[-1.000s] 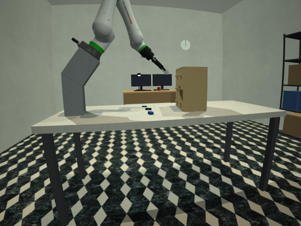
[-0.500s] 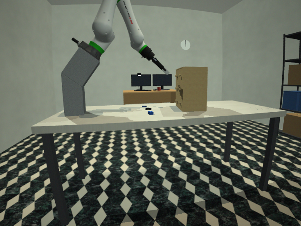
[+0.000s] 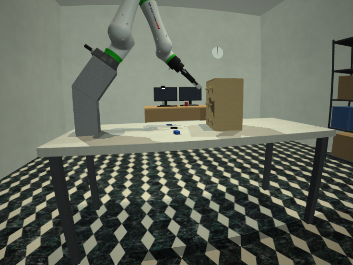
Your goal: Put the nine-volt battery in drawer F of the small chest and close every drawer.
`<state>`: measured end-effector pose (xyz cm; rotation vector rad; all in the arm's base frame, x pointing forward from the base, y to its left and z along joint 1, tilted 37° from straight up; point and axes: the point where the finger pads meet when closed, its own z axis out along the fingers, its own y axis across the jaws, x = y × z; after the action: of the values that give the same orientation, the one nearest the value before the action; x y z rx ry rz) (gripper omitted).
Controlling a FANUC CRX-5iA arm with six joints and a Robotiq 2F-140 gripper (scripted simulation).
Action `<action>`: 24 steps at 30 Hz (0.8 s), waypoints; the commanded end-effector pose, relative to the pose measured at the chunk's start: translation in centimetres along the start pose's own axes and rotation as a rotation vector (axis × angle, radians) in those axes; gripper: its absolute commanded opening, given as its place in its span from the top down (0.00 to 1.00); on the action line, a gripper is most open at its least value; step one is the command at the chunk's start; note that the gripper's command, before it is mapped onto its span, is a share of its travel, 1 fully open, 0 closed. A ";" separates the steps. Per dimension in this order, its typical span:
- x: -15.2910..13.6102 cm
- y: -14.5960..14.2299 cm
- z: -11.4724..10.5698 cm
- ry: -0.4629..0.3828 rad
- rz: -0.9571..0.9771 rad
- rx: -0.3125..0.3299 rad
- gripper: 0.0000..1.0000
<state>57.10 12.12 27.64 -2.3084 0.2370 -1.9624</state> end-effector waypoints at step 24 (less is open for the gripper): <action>0.4 0.1 1.2 0.000 0.000 0.001 0.80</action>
<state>58.37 11.97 27.76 -2.3079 0.2365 -1.9622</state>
